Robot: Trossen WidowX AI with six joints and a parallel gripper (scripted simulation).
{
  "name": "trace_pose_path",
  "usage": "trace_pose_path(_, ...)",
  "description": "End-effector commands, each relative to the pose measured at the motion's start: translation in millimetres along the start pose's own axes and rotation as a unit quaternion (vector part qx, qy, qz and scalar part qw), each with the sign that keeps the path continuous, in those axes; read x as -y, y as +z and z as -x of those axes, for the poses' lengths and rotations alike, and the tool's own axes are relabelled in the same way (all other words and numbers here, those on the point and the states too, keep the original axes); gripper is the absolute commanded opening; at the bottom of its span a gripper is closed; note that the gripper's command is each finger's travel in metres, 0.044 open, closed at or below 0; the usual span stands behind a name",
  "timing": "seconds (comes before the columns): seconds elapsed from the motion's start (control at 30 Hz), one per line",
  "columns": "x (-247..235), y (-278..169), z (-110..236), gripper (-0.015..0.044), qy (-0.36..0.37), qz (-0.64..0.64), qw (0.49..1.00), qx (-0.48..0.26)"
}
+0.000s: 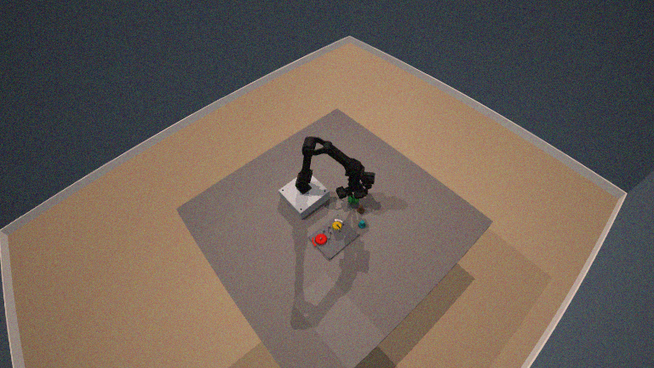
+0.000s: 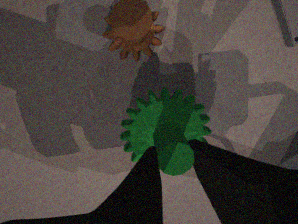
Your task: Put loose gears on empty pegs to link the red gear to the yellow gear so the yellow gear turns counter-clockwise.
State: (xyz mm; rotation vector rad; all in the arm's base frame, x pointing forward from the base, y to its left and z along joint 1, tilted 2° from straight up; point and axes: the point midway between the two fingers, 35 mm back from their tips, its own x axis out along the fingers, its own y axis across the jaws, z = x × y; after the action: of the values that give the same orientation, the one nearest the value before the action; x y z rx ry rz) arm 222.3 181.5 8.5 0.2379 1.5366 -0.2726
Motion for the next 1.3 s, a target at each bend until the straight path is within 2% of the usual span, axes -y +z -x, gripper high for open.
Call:
trace_pose_path(0.0,-2,3,11,0.0,0.002,-0.001,1.0,0.003)
trace_pose_path(1.27,-4,10,105,0.0,0.002,-0.001,1.0,0.004)
